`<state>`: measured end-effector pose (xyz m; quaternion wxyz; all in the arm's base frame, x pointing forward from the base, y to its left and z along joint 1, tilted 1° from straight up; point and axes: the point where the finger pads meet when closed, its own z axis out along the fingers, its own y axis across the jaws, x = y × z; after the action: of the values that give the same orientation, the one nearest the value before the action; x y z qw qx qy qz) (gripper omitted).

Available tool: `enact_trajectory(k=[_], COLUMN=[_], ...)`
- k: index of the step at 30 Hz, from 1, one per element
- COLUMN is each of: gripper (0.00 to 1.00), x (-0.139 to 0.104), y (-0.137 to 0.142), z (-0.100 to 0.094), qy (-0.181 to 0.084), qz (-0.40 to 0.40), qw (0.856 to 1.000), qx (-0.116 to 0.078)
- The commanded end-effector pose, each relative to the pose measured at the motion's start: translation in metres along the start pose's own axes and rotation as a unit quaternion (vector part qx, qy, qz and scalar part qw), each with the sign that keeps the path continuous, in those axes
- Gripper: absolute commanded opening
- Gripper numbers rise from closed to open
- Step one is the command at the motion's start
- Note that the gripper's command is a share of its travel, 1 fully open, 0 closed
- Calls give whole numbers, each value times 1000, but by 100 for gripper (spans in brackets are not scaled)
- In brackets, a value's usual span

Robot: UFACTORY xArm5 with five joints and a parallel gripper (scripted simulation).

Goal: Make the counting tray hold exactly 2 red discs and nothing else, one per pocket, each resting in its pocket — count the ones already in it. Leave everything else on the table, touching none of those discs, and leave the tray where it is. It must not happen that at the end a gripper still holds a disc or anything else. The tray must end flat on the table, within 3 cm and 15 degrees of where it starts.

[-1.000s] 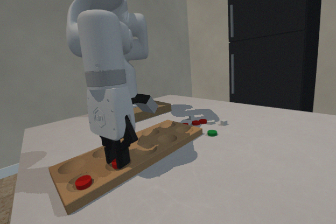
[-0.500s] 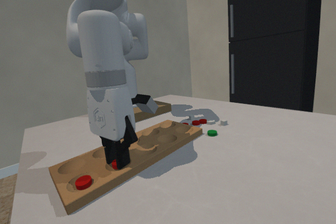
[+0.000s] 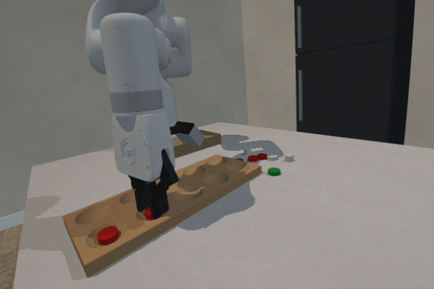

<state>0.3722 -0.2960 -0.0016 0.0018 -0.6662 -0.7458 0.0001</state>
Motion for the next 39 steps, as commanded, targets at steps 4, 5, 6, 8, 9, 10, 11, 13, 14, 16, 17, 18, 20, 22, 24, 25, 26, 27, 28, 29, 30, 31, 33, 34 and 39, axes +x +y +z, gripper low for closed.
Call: enact_trajectory(k=[4,5,6,8,9,10,11,13,14,16,17,18,20,22,24,25,26,27,28,29,30,31,33,34,39], gripper=[33,33,33,33,33,33,33,33,33,33,33,33,33,33,33,33,33,33,33,33,33,33,47,47,47], x=[-1,-1,-1,-1,-1,-1,-1,-1,-1,-1,-1,-1,-1,-2,-2,-2,-2,-3,-3,-3,-2,-2,-2,-2,-2], y=[1,1,1,1,1,1,1,1,1,1,1,1,1,1,1,0,1,0,0,0,0,0,0,0,0], z=[-1,-1,-1,-1,-1,-1,-1,-1,-1,-1,-1,-2,-12,-37,-37,-52,-67,-77,-83,-91,-98,-100,-101,-101,-101], qy=[-1,-1,-1,-1,-1,-1,-1,-1,-1,-1,-1,-1,-1,-1,-1,-1,-1,-1,-1,-1,-1,-1,-1,-1,-1], qz=[0,0,0,0,0,0,0,0,0,0,0,0,0,0,0,0,0,0,0,0,0,0,0,0,0], qw=[1000,1000,1000,1000,1000,1000,1000,1000,1000,1000,1000,1000,1000,1000,1000,1000,1000,1000,1000,1000,1000,1000,1000,1000,1000], qx=[-1,-1,-1,-1,-1,-1,-1,-1,-1,-1,-1,-1,-1,-1,-1,-1,-1,-1,-1,-1,-1,-1,-1,-1,-1])
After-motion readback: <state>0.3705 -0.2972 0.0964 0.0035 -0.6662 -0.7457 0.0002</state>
